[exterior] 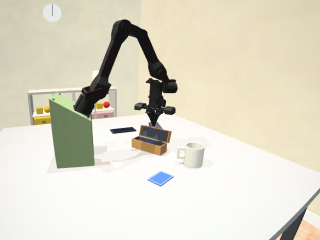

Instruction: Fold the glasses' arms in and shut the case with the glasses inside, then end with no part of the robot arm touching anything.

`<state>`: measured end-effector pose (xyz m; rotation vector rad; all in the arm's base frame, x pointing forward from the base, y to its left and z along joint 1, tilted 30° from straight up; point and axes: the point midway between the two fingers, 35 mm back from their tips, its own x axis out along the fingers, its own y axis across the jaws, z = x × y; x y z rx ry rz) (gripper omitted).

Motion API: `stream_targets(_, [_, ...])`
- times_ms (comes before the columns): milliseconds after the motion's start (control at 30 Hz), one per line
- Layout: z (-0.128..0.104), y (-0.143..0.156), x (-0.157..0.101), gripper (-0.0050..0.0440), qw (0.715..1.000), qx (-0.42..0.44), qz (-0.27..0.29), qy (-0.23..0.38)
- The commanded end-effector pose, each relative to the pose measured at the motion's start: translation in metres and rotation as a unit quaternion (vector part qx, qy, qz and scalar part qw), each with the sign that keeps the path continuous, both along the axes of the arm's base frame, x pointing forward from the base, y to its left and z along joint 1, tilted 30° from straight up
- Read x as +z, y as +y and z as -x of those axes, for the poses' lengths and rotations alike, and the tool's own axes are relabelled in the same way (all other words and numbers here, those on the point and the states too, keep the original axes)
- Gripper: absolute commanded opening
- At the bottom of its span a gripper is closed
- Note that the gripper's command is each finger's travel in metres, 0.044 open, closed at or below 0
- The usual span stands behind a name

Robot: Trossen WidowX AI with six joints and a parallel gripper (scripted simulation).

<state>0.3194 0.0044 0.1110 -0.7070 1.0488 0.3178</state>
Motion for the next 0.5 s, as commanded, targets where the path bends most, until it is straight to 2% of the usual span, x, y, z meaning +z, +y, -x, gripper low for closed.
stream_targets(0, [-0.004, -0.009, 0.002, 0.0000, 0.998, 0.059, 0.031, 0.009])
stream_targets(167, [-0.008, -0.019, 0.006, 0.0000, 0.988, 0.134, 0.073, 0.015])
stream_targets(233, [-0.008, -0.019, 0.006, 0.0000, 0.988, 0.134, 0.073, 0.015])
stream_targets(467, [-0.012, -0.035, 0.013, 0.0000, 0.962, 0.238, 0.130, 0.023])
